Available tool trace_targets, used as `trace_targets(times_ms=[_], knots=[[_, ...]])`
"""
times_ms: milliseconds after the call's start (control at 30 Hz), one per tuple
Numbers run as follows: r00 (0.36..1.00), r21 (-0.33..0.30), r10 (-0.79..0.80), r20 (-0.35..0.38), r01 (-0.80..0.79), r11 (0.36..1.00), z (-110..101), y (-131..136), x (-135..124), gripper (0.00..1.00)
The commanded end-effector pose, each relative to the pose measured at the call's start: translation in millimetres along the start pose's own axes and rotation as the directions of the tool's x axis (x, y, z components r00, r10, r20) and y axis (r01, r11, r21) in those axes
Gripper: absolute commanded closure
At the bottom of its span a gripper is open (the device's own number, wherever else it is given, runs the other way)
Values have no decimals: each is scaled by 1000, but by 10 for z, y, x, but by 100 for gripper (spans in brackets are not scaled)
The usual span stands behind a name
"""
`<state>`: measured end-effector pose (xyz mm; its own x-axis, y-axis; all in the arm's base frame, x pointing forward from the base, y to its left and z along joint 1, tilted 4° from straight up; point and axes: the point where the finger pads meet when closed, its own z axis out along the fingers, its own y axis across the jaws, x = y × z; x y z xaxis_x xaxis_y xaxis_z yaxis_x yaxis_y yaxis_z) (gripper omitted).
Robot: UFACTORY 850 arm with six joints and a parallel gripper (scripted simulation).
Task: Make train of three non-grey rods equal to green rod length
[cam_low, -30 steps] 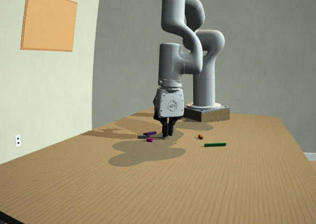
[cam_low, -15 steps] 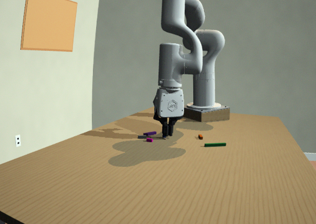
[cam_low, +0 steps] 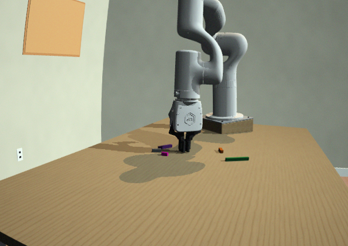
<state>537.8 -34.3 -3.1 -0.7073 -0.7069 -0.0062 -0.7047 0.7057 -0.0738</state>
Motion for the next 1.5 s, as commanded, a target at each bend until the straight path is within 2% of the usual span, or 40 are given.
trace_targets(times_ms=[0, 1267, 1300, 1367, 1400, 1467], knots=[[1000, 2, 0, 1, 0, 1000, 11, -7, -7, 96], [1000, 2, 0, 1, 0, 1000, 15, -7, -7, 96], [1000, 2, 0, 1, 0, 1000, 15, -7, -7, 92], [1000, 2, 0, 1, 0, 1000, 15, -7, -7, 92], [1000, 2, 0, 1, 0, 1000, 15, -7, -7, 88], [1000, 2, 0, 1, 0, 1000, 15, -7, -7, 88]])
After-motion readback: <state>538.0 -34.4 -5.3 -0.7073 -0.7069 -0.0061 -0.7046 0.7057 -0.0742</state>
